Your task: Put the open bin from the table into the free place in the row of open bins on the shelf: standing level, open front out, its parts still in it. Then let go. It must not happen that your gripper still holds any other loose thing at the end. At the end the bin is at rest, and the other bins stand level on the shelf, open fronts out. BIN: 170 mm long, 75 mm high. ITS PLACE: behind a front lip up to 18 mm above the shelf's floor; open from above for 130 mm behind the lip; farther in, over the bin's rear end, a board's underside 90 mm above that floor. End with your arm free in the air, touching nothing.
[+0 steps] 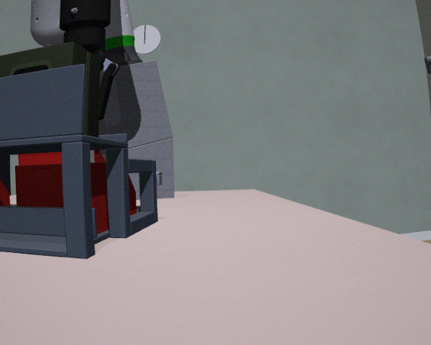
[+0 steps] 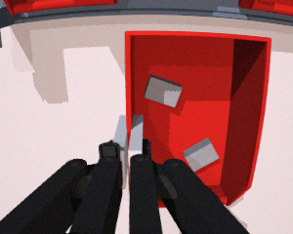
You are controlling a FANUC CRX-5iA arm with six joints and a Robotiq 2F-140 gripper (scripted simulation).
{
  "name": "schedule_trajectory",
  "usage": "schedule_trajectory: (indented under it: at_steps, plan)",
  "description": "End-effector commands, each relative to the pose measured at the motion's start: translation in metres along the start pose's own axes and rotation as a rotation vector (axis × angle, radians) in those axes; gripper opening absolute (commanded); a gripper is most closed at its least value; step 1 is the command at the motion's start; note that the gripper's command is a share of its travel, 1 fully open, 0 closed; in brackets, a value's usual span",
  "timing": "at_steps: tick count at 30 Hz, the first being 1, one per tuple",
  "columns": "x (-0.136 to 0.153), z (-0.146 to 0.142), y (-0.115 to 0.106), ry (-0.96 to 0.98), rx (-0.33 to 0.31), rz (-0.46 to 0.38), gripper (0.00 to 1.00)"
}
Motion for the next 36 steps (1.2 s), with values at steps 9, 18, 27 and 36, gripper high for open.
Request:
schedule_trajectory:
  at_steps: [9,18,27,36]
  plan:
    - [-0.0105,0.0021,-0.0046,-0.001,-0.009,-0.097,0.0]
    - [-0.0139,0.0024,-0.0062,-0.001,-0.012,-0.131,0.0]
    - [-0.0141,0.0024,-0.0063,-0.001,-0.012,-0.133,0.0]
    - [-0.0141,0.0024,-0.0063,-0.001,-0.012,-0.133,0.0]
Point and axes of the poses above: the point where the finger pads meet when closed, its own y axis out along the fingers, its own z axis across the jaws, x = y × z, the point moved 6 cm from there along -y, back along the fingers, and after that the axes turned 5 degrees about -y, right-handed, at the moved point
